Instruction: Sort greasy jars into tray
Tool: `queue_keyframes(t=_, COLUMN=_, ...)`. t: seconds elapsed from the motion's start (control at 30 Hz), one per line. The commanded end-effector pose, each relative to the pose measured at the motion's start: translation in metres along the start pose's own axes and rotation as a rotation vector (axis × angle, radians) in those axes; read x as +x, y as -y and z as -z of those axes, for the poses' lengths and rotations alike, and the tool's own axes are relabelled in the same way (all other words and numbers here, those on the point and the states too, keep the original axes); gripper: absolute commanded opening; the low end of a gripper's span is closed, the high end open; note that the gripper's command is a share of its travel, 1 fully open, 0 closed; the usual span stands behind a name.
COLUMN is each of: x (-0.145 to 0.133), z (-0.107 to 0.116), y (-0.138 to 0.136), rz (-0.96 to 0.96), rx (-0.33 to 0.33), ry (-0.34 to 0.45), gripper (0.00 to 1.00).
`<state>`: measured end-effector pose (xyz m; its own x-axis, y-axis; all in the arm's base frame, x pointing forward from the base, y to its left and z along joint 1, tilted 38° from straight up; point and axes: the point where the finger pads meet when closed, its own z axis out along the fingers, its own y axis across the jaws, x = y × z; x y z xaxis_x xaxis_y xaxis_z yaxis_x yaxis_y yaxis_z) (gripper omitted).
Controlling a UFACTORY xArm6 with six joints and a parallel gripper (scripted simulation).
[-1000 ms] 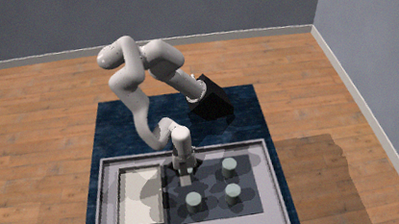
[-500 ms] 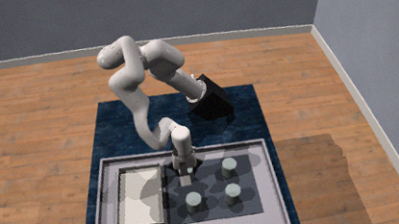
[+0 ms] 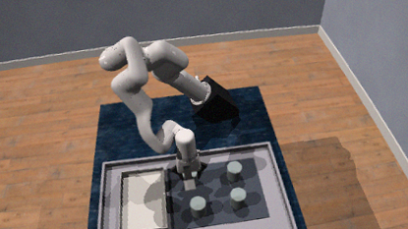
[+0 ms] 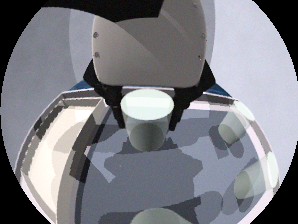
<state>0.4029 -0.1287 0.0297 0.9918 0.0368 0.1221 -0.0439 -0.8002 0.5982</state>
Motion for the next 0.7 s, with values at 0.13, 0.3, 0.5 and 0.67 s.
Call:
queue_keyframes(t=0.13, x=0.001, z=0.006, y=0.000, rz=-0.001, rx=0.000, ry=-0.003, gripper=0.00)
queue_keyframes(t=0.3, x=0.001, z=0.019, y=0.000, rz=-0.001, rx=0.000, ry=-0.003, gripper=0.00)
queue_keyframes(t=0.5, x=0.001, z=0.035, y=0.000, rz=-0.001, rx=0.000, ry=-0.003, gripper=0.00)
queue_keyframes(t=0.67, x=0.001, z=0.046, y=0.000, rz=-0.001, rx=0.000, ry=-0.003, gripper=0.00)
